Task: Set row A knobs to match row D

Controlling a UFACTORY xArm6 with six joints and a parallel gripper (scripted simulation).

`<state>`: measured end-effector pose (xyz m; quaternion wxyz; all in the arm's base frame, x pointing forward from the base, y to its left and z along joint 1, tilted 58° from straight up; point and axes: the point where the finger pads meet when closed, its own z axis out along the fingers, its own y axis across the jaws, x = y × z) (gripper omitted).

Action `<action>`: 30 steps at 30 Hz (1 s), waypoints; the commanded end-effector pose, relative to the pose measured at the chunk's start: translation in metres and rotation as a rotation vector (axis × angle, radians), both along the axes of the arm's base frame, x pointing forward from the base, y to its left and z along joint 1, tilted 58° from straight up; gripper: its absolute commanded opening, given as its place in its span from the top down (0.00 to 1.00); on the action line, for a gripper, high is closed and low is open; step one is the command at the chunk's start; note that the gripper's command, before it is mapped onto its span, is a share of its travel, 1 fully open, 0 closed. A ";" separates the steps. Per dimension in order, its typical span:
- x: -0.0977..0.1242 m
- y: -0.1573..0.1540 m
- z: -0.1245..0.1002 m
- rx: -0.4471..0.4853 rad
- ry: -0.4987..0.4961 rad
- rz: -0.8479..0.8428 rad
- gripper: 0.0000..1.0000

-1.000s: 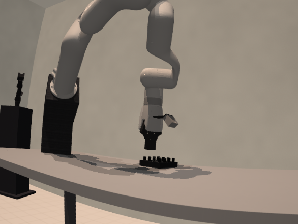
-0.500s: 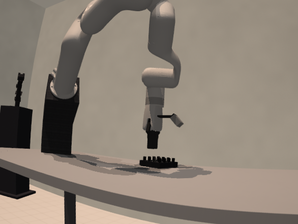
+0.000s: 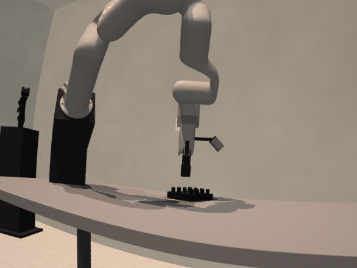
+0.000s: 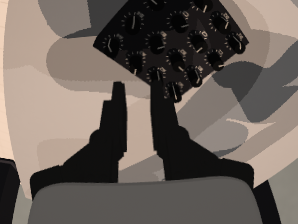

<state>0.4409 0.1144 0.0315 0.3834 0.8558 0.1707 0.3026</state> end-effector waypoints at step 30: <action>0.005 0.030 -0.003 -0.498 0.437 0.400 0.81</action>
